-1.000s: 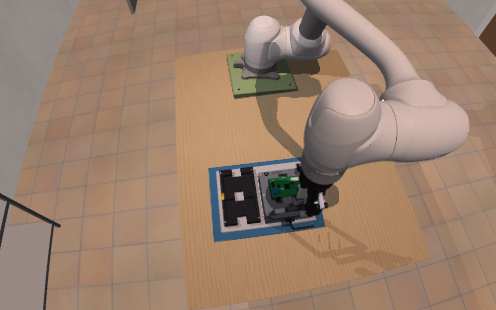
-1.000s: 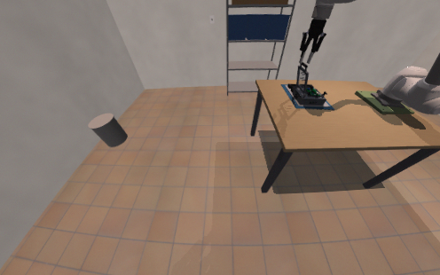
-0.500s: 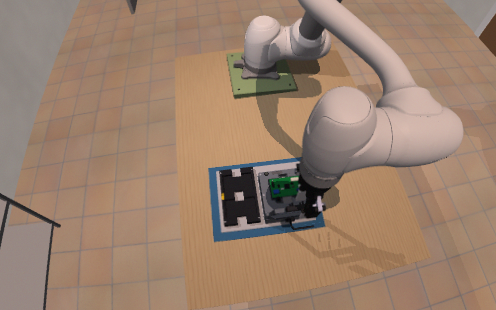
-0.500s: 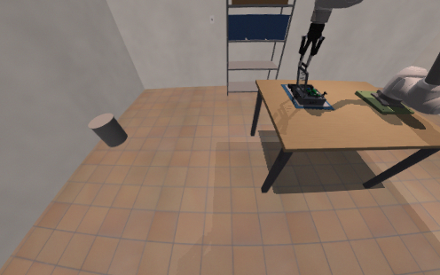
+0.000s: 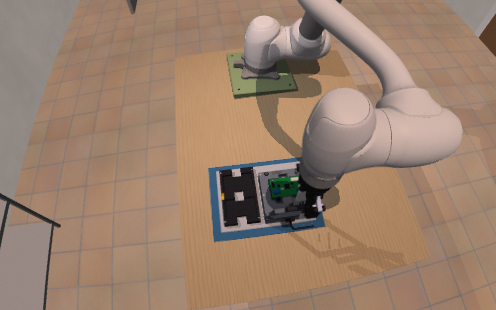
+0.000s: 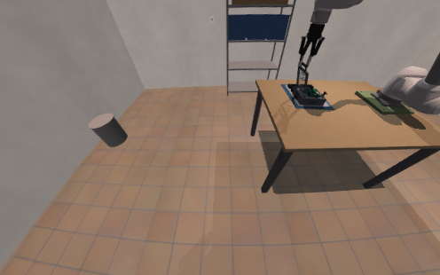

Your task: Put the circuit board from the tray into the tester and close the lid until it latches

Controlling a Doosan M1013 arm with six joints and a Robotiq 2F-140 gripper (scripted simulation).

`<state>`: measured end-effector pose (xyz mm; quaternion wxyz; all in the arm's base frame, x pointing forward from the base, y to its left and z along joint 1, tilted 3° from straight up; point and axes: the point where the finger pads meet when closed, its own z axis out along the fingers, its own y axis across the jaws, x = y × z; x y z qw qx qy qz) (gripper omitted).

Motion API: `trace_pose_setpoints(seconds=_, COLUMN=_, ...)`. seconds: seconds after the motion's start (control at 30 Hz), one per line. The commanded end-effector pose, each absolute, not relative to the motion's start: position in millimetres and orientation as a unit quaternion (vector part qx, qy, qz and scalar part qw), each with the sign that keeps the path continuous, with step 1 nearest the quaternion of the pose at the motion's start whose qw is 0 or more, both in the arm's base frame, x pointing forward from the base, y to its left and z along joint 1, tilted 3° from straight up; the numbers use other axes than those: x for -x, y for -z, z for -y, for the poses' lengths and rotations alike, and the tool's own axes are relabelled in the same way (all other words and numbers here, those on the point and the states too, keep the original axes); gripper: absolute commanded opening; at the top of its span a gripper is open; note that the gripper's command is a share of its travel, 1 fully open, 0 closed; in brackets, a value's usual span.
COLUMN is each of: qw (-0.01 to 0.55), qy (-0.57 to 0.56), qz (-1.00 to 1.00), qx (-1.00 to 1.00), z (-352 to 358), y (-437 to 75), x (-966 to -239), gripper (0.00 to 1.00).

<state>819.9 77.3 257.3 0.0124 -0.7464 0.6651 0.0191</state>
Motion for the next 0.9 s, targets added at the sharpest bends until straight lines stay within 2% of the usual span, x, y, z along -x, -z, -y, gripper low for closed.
trace_pose_setpoints(seconds=0.0, qw=0.013, qy=-0.019, qz=-0.665, qx=0.746, z=-77.3, y=-257.5, x=-819.8, gripper=0.30)
trace_pose_setpoints(seconds=0.83, qw=0.013, qy=-0.019, qz=-0.665, qx=0.746, z=-77.3, y=-257.5, x=-819.8, gripper=0.30)
trace_pose_setpoints(seconds=0.87, qw=0.013, qy=-0.019, qz=-0.665, qx=0.746, z=-77.3, y=-257.5, x=-819.8, gripper=0.00)
